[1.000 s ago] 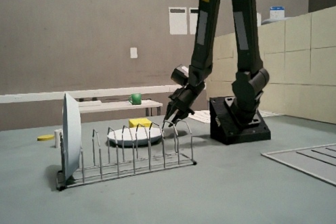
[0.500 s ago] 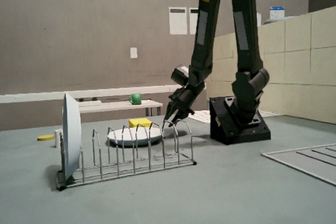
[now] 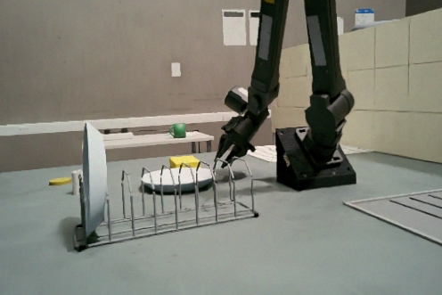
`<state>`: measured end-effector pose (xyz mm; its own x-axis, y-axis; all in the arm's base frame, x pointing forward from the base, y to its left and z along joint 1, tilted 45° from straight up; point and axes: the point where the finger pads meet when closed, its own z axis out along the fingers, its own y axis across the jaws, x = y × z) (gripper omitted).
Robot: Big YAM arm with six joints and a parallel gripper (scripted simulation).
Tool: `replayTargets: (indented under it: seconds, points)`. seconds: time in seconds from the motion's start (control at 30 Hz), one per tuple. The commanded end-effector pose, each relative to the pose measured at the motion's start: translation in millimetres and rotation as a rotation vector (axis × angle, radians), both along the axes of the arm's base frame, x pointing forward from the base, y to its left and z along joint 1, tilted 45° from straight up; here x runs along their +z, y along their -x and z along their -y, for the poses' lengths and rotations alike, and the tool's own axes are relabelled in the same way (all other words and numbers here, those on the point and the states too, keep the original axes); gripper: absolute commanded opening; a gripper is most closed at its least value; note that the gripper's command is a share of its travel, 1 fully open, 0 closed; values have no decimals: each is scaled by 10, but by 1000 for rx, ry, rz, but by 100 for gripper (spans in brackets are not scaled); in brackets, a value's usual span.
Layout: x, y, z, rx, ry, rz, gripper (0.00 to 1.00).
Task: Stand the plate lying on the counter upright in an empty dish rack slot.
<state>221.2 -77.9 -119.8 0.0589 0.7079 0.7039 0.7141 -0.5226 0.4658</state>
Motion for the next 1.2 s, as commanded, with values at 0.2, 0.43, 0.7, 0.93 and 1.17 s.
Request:
replayTargets:
  seconds: [0.2, 0.43, 0.7, 0.93, 1.17]
  points:
    - [-34, -26, -34, 4, -5, 0, 26]
    - [-47, -41, -49, 5, -6, 0, 26]
    - [-60, -56, -65, 5, -6, -1, 26]
    - [-78, -77, -87, 5, -7, -2, 26]
    - [-96, -102, -87, 3, -5, 0, 26]
